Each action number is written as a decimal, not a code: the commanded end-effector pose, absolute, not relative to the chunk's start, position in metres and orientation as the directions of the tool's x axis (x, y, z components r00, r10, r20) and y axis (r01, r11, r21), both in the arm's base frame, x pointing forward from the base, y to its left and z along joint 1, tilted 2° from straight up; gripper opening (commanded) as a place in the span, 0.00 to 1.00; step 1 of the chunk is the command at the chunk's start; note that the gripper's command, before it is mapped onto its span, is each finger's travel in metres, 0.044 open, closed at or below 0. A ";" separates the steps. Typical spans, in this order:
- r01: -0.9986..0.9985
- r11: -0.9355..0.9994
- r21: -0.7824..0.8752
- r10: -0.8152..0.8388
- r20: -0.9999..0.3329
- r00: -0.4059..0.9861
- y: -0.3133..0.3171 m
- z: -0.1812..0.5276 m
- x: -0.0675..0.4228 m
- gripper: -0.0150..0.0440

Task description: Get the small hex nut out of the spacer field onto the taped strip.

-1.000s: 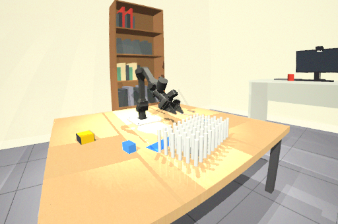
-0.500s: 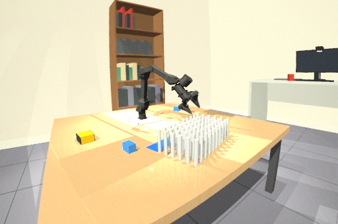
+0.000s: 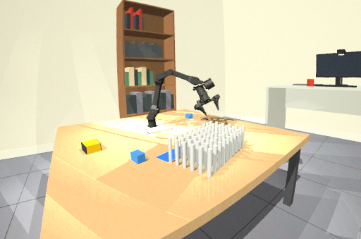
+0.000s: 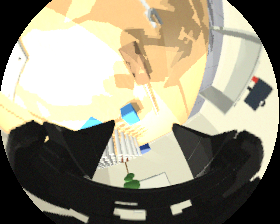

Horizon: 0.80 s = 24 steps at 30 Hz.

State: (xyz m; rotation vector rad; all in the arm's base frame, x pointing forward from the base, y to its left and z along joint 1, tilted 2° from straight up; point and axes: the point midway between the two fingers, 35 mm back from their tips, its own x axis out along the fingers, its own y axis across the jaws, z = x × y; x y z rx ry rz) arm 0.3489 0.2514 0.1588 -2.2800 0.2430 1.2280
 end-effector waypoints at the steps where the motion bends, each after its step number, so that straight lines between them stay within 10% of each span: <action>1: 0.013 -0.999 -0.044 0.043 -0.805 0.592 0.301 0.171 0.304 1.00; 24: 0.051 -0.999 -0.010 0.039 -0.803 0.595 0.297 0.112 0.303 1.00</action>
